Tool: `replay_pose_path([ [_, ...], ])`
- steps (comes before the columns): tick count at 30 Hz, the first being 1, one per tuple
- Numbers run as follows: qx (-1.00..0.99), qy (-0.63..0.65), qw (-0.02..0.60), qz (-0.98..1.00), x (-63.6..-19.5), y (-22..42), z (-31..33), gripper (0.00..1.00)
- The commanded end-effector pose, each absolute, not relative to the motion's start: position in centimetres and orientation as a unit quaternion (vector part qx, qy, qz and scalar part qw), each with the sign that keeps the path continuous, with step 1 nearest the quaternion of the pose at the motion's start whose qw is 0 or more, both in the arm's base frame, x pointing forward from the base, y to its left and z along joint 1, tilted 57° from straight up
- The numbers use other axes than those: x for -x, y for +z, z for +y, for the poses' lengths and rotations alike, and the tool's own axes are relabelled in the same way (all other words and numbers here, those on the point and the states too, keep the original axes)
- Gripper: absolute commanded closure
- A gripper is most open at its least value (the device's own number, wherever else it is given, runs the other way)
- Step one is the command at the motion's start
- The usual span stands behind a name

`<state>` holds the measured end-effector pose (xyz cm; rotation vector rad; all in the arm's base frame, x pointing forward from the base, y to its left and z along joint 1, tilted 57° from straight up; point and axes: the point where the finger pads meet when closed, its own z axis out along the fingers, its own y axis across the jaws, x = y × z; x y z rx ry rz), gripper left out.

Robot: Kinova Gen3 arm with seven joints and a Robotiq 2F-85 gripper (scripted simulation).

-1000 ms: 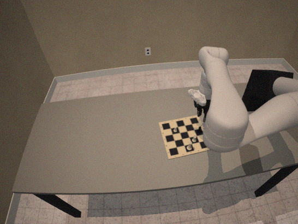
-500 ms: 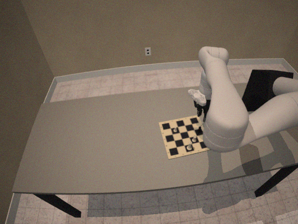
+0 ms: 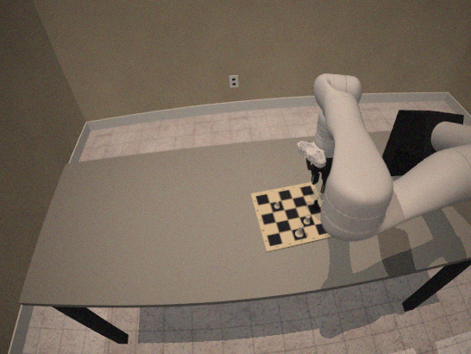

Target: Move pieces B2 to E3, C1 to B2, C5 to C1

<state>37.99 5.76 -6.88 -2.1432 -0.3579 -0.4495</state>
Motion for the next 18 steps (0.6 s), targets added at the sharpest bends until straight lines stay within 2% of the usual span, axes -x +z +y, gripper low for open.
replay_pose_path([
  [1, 0.865, -0.182, 0.445, -0.144, -38.0, -6.9, 5.8, 0.63],
  [18, 0.865, -0.182, 0.445, -0.144, -38.3, -7.8, 7.1, 0.63],
])
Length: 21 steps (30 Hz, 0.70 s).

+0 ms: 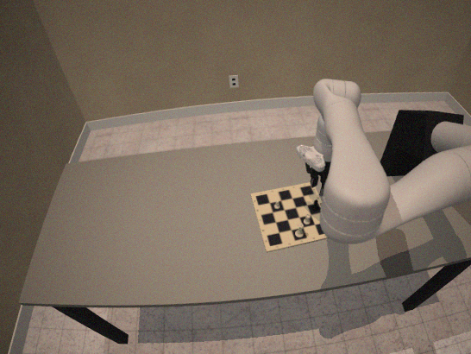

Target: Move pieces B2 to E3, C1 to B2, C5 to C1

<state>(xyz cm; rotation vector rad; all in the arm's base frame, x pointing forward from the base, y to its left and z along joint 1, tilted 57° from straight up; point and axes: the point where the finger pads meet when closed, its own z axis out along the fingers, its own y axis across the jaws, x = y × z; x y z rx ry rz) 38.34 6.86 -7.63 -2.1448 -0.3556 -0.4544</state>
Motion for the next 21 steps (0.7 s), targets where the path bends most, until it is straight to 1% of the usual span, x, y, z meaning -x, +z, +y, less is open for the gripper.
replay_pose_path([
  [1, 0.865, -0.182, 0.445, -0.144, -38.3, -7.9, 7.2, 0.63],
  [21, 0.865, -0.182, 0.445, -0.144, -38.7, -9.3, 9.4, 0.63],
])
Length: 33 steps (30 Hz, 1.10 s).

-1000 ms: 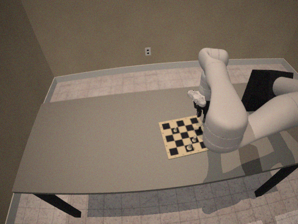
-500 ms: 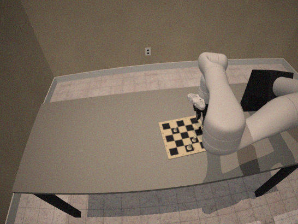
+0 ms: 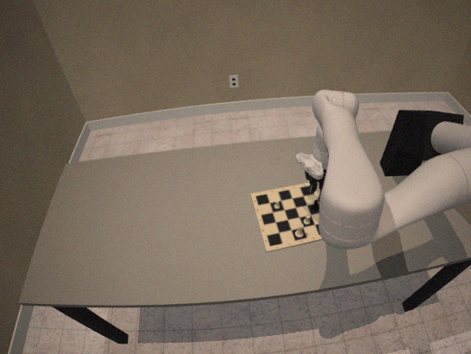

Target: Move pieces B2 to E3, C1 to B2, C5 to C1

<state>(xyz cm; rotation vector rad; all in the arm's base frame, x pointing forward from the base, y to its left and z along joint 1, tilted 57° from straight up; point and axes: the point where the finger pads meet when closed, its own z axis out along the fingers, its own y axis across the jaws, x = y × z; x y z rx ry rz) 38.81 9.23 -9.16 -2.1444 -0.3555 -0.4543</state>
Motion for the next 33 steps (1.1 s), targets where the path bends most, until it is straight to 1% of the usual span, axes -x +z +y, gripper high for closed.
replay_pose_path([
  [1, 0.865, -0.182, 0.445, -0.144, -38.76, -9.35, 9.49, 0.63],
  [33, 0.865, -0.182, 0.445, -0.144, -38.85, -9.65, 9.95, 0.63],
])
